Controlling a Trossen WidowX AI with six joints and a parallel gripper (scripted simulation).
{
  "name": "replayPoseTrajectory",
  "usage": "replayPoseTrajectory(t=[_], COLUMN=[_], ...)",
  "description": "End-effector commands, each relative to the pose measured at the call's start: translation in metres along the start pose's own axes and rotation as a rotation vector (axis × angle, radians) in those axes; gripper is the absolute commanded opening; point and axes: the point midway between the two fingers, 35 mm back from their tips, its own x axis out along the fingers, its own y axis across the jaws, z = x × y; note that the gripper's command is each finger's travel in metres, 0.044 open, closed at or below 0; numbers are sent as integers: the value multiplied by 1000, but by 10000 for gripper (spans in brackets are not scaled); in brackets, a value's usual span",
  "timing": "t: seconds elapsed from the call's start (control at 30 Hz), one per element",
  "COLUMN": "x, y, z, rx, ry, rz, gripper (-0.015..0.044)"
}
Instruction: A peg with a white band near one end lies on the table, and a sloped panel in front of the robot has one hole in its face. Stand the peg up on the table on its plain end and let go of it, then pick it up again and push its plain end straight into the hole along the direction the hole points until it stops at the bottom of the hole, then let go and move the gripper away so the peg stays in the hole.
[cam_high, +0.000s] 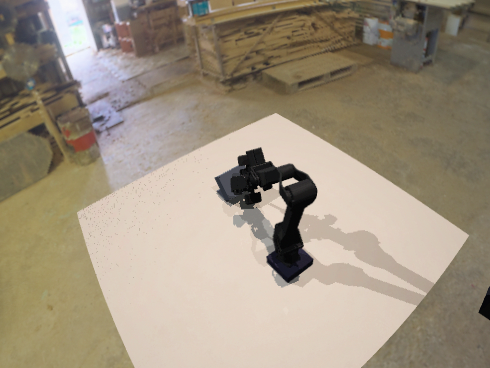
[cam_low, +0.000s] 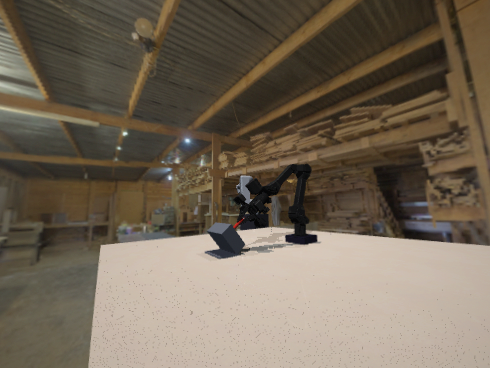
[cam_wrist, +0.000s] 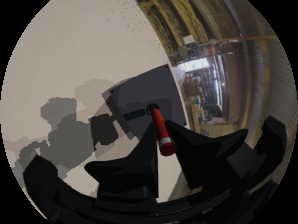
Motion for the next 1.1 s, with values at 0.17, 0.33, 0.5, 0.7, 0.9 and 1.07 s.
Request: replayPoseTrajectory(t=[0.17, 0.33, 0.5, 0.7, 0.9, 1.07], x=[8, 6, 6, 6, 8, 10], y=[1, 0, 0, 1, 2, 2], z=[-1, 0, 0, 0, -1, -1], rx=[1, -1, -1, -1, -1, -1], ry=[2, 0, 0, 0, 0, 0], rz=[1, 0, 0, 0, 0, 0], gripper=[0, 0, 0, 0, 0, 0])
